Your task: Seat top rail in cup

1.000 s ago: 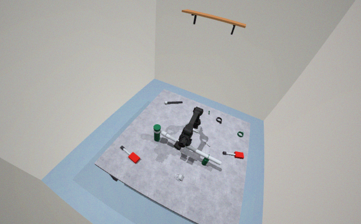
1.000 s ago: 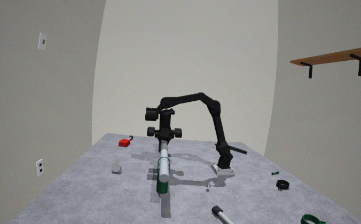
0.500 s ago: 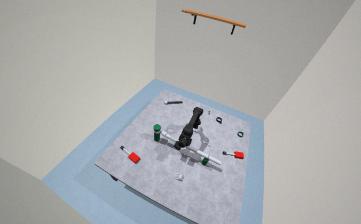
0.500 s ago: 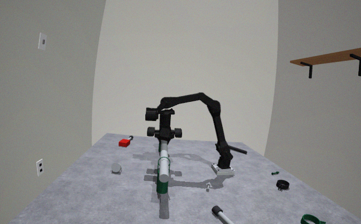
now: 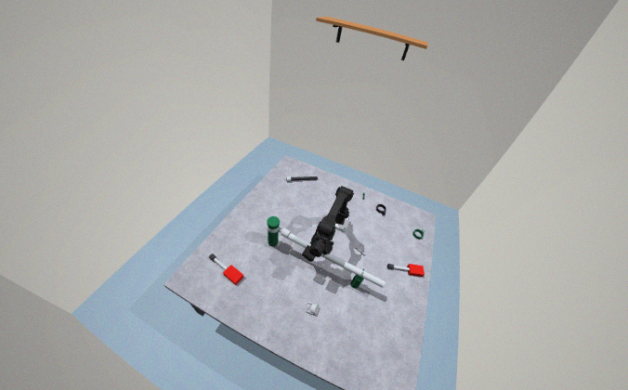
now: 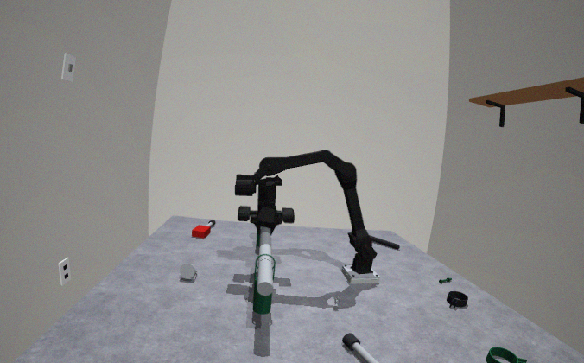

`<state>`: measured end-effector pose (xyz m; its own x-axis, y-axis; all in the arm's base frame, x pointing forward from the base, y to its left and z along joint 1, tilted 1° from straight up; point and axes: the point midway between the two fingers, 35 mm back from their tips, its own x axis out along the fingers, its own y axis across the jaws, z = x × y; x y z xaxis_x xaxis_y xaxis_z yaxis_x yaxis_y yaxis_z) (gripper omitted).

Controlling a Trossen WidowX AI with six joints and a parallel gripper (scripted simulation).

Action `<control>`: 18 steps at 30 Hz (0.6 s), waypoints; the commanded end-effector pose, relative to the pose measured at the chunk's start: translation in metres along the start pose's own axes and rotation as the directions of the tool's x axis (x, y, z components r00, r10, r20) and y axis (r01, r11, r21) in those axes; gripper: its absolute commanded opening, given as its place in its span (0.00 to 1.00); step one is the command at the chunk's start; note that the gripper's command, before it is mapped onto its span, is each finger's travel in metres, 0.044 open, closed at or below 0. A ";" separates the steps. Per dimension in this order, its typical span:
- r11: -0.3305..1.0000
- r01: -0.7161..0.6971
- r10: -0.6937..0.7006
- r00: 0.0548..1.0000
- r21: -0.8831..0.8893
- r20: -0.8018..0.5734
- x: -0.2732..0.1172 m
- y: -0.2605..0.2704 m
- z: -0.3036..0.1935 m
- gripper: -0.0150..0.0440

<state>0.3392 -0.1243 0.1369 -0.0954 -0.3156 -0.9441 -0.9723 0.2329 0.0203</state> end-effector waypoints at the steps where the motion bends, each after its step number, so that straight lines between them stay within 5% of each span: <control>1: 1.000 0.002 -0.002 1.000 0.001 -0.011 0.000 0.000 -0.008 0.25; 18: 1.000 0.002 -0.002 1.000 0.001 -0.012 -0.002 0.001 -0.018 0.25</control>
<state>0.3388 -0.1253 0.1363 -0.0926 -0.2948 -0.9511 -0.9752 0.2197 0.0268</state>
